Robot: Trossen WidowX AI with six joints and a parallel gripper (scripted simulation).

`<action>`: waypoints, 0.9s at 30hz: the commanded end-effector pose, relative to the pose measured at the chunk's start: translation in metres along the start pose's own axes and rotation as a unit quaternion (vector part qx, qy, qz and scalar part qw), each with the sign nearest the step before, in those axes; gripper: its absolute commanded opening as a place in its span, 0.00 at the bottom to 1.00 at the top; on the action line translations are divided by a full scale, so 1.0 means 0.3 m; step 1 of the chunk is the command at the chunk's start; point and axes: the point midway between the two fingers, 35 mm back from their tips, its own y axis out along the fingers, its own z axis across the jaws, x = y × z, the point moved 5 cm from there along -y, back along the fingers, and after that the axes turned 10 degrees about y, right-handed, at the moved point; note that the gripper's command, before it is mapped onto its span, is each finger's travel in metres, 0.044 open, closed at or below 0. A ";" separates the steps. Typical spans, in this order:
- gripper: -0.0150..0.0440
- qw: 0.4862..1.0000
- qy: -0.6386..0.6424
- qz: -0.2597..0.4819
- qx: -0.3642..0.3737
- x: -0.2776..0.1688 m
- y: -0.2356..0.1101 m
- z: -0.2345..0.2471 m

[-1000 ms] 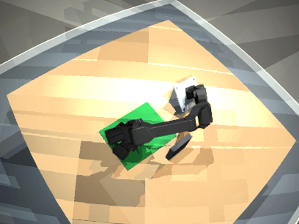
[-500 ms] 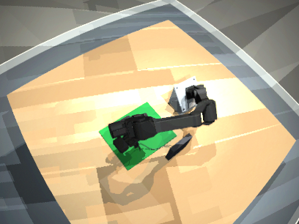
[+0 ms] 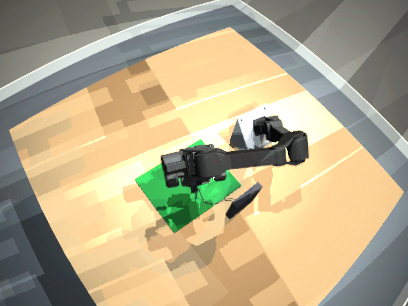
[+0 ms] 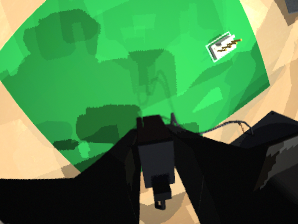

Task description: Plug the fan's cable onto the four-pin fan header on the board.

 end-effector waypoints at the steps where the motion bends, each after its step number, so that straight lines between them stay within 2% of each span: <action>1: 0.25 0.997 0.083 -0.002 0.000 0.044 0.000 -0.042; 14: 0.25 0.953 0.303 -0.003 0.000 0.147 0.010 -0.160; 27: 0.25 0.863 0.505 -0.003 -0.001 0.248 0.036 -0.285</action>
